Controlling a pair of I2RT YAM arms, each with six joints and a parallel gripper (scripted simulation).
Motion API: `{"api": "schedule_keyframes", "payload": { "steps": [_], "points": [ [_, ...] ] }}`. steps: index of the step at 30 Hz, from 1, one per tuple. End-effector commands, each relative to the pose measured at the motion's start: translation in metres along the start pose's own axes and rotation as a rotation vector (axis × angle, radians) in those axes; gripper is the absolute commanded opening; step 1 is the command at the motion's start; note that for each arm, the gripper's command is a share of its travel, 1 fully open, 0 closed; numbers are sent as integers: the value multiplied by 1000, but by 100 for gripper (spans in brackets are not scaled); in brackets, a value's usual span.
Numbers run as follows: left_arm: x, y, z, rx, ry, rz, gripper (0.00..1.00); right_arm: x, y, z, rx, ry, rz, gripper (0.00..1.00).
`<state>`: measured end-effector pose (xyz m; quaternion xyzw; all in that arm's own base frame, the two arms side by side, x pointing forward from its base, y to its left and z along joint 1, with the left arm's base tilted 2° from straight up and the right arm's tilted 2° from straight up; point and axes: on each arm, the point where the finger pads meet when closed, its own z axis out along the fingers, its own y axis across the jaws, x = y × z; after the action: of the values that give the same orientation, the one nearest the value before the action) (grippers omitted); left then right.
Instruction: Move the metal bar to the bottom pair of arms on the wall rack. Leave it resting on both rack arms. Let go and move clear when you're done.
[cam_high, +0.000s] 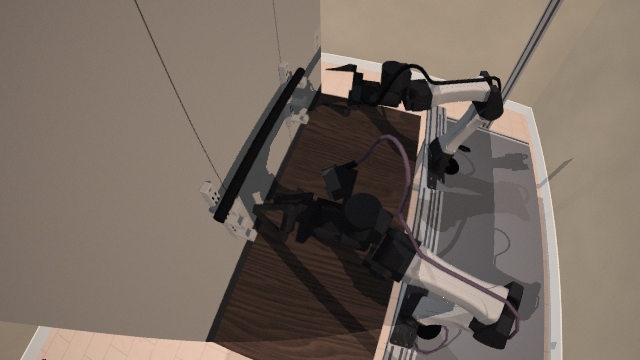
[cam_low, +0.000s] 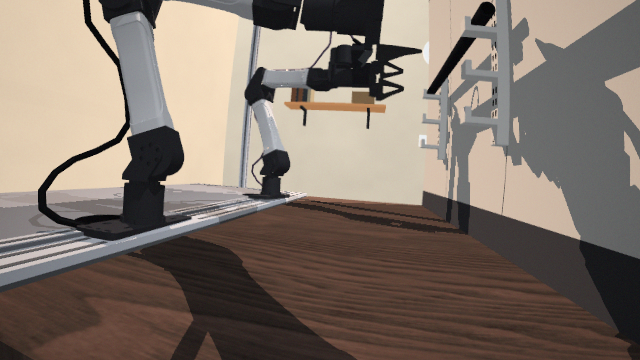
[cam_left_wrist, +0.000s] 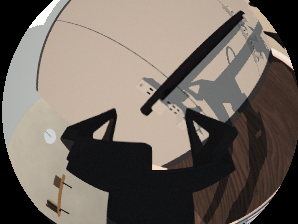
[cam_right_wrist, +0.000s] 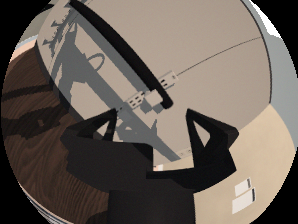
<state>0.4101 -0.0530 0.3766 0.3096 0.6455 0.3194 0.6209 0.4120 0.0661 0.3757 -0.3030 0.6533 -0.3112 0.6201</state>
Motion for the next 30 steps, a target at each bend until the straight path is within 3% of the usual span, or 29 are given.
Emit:
{"api": "schedule_keyframes", "payload": {
  "steps": [1,30],
  "points": [
    [1,-11,6,-1,11,91,100,-9,-7,4,36,1,-71,100],
    [-8,-31,18,-8,23,430,100,-25,10,16,52,15,-394,100]
  ]
}}
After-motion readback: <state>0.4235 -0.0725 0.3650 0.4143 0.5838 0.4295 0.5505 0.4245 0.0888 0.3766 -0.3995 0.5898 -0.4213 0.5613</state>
